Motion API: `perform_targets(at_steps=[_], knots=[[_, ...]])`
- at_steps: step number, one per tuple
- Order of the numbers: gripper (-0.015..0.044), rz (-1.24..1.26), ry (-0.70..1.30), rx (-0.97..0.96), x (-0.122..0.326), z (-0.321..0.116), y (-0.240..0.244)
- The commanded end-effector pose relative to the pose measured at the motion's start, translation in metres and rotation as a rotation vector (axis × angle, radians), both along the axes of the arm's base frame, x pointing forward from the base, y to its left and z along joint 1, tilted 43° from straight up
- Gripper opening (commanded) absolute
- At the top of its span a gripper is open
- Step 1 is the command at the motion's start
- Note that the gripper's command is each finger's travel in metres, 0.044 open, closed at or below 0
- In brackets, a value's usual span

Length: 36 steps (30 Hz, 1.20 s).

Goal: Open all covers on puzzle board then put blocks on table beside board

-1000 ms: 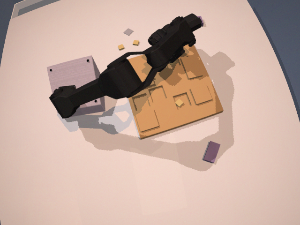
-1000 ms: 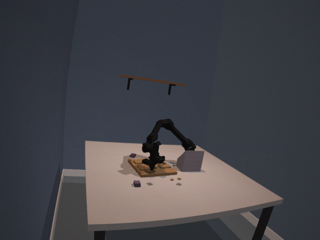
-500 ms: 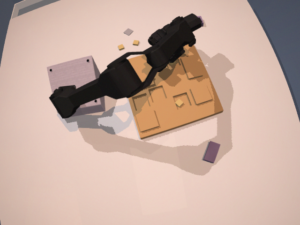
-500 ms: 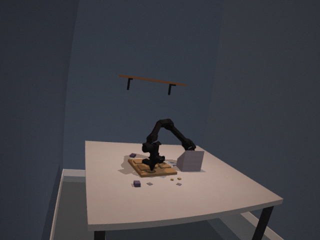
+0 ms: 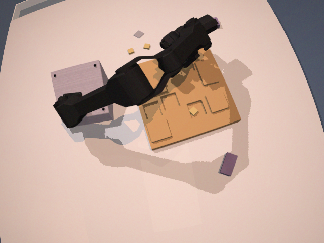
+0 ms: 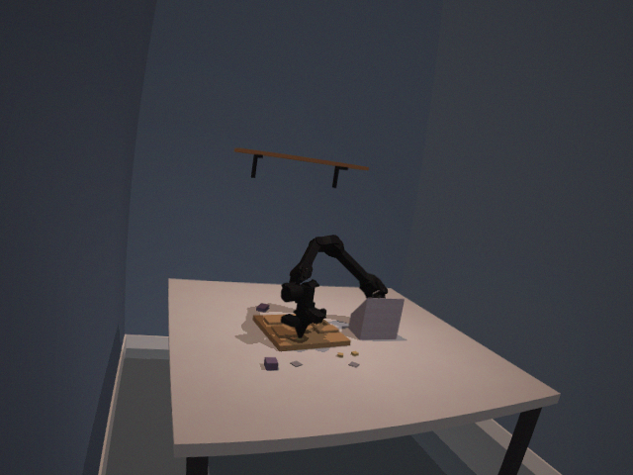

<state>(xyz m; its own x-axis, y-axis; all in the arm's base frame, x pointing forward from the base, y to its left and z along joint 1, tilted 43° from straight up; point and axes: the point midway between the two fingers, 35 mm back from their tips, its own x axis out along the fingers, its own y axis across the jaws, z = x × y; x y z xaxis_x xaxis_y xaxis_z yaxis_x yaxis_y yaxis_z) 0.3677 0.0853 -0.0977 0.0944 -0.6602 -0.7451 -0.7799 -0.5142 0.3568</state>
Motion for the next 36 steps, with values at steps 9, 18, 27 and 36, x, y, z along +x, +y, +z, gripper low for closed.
perform_targets(at_steps=[9, 18, 27, 36], knots=[[0.0026, 0.005, 0.009, -0.008, -0.003, 0.005, 0.004], [0.0144, 0.001, 0.003, 0.001, -0.008, 0.046, 0.042], [0.0144, -0.028, -0.023, 0.005, -0.008, 0.046, 0.042], [0.0144, -0.132, -0.115, 0.018, -0.007, 0.044, 0.040]])
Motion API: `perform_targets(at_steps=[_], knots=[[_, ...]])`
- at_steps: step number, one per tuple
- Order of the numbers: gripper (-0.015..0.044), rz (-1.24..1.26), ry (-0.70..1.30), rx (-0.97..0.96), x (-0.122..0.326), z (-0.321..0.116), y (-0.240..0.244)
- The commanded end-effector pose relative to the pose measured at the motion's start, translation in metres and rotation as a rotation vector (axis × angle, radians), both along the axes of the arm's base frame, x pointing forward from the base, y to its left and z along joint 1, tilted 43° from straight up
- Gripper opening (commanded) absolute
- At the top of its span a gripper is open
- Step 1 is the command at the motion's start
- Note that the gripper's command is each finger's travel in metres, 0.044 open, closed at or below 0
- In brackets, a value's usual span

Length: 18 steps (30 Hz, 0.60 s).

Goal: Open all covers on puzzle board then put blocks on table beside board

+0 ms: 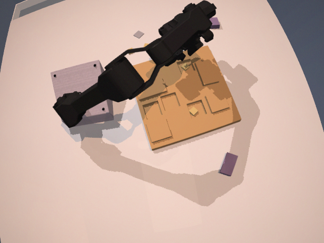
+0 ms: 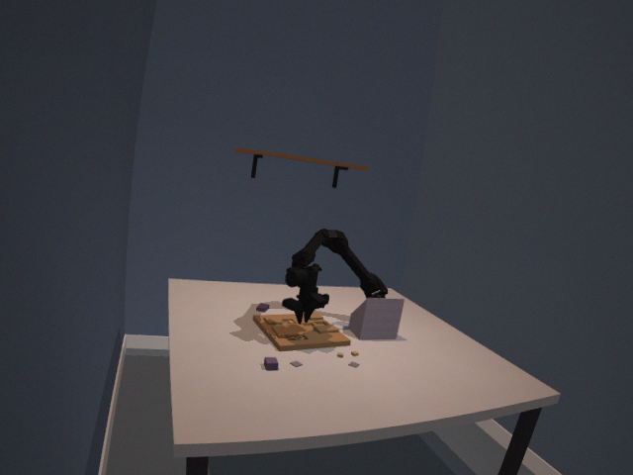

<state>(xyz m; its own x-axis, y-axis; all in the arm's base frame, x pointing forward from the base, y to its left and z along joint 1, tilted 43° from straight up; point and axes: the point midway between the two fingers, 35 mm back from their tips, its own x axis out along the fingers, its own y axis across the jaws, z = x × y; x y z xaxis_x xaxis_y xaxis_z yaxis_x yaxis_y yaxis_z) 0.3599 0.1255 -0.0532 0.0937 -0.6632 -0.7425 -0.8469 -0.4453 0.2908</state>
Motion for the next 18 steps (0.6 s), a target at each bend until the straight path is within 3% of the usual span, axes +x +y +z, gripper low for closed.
perform_targets(at_steps=[1, 18], knots=[[0.0144, -0.056, -0.049, 0.012, 0.0005, -0.0012, -0.0003], [0.0144, -0.251, -0.223, 0.037, 0.0013, -0.0054, -0.0042]])
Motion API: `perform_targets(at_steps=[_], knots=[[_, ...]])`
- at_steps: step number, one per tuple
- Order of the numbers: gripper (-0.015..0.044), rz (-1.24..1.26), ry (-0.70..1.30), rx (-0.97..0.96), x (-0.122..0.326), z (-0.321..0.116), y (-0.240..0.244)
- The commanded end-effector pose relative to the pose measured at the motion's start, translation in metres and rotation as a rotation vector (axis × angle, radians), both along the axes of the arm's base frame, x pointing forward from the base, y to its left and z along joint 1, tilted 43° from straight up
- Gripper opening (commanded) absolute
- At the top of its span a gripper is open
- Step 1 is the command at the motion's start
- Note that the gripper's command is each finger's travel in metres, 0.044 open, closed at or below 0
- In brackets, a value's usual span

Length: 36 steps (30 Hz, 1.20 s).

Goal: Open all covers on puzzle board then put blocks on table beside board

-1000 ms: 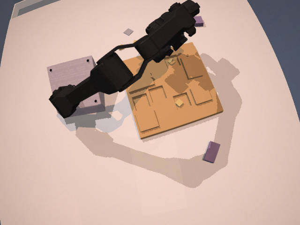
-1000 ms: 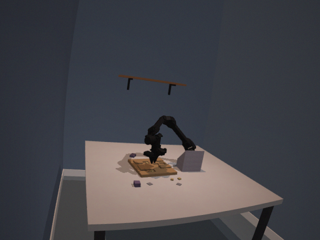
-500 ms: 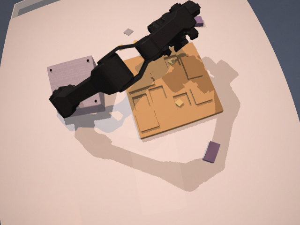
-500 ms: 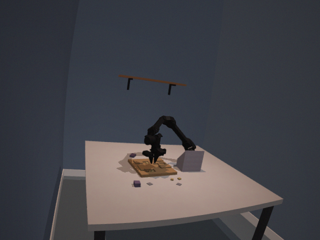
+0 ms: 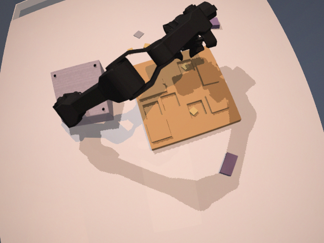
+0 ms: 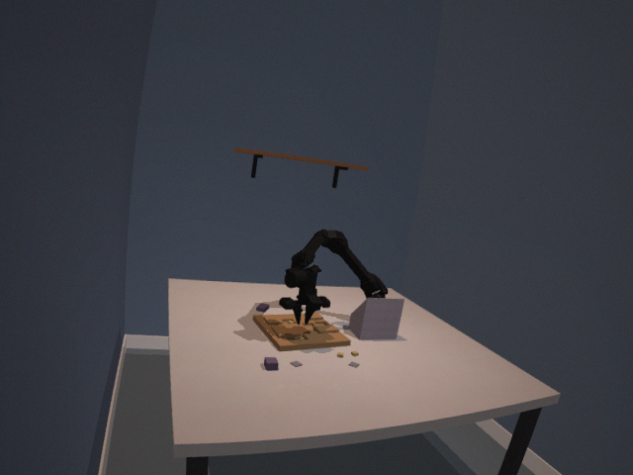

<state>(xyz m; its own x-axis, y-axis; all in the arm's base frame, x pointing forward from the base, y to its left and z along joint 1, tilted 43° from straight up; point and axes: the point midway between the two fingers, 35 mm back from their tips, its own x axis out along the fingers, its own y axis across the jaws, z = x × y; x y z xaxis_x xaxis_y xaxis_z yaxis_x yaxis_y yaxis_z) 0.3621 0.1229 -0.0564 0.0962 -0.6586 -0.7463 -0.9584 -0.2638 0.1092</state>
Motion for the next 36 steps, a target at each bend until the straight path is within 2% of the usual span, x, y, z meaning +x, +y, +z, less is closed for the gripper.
perform_targets(at_steps=[1, 36], knots=[[0.0144, -0.056, -0.046, 0.006, -0.0008, -0.0024, -0.0018], [0.0144, -0.459, -0.403, 0.057, 0.0005, -0.0110, -0.0099]])
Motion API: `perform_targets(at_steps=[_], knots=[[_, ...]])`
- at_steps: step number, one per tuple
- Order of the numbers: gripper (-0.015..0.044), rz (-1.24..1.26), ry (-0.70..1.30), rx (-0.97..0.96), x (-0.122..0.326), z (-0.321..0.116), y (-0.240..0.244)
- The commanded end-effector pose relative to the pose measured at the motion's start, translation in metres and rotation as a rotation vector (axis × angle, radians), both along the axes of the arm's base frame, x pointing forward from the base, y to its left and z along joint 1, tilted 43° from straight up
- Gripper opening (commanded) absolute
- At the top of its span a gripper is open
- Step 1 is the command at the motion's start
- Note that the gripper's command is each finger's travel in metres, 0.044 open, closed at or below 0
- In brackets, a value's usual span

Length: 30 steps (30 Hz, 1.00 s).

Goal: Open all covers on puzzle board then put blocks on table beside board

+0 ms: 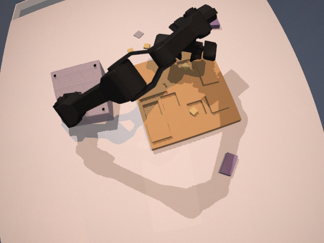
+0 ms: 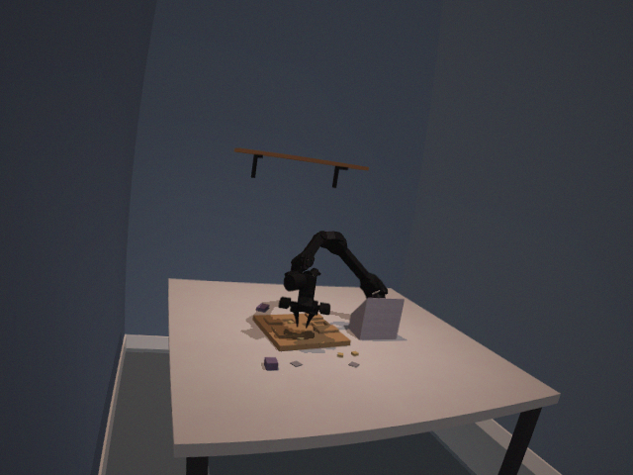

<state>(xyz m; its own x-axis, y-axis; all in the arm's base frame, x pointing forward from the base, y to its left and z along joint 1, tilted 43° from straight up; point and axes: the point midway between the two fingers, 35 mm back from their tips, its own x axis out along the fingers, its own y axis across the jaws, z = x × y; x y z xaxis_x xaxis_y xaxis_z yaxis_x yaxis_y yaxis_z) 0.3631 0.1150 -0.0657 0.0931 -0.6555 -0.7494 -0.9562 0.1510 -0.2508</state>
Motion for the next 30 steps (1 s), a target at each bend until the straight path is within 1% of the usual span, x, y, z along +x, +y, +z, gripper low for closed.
perform_targets(at_steps=[1, 30], knots=[[0.0144, -0.054, -0.048, 0.001, -0.0005, -0.0019, -0.0023], [0.0144, -0.389, -0.343, 0.042, 0.0006, -0.0091, -0.0088]])
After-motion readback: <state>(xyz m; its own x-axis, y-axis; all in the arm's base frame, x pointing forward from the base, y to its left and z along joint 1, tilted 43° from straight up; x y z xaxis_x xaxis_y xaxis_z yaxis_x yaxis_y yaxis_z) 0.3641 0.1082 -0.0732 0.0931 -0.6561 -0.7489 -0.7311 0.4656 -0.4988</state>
